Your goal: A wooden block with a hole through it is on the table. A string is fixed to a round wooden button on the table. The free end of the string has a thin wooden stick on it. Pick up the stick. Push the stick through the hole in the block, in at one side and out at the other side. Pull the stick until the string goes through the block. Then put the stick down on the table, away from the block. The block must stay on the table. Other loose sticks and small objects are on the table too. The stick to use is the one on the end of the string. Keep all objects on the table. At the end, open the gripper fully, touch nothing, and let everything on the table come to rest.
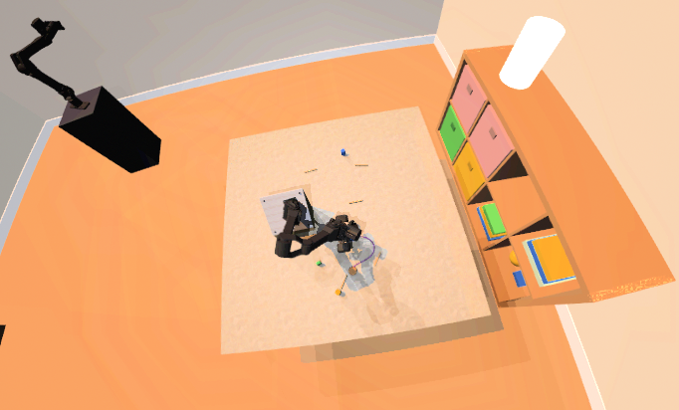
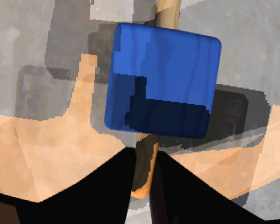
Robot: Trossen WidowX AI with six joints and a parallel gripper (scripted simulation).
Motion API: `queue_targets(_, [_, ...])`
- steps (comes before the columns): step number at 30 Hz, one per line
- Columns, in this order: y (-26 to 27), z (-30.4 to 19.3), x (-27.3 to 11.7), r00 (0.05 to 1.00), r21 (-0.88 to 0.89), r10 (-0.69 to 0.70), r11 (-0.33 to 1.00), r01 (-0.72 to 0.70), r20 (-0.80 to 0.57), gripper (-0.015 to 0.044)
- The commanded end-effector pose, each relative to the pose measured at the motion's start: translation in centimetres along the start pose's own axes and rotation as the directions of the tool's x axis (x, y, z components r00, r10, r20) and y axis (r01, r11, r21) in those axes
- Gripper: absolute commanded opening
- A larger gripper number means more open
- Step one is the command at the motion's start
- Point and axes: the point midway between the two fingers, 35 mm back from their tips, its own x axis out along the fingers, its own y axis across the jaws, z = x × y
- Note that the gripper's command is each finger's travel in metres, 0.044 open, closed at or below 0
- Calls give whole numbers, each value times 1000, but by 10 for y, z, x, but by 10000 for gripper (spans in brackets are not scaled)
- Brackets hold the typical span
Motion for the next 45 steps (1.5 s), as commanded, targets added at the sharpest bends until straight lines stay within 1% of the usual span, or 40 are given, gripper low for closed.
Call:
queue_targets(1, [2,-7,0,1000,-6,0,1000,-1,-3,0])
queue_targets(45, [4,-49,-4,999,-10,-34,999,33,-5,0])
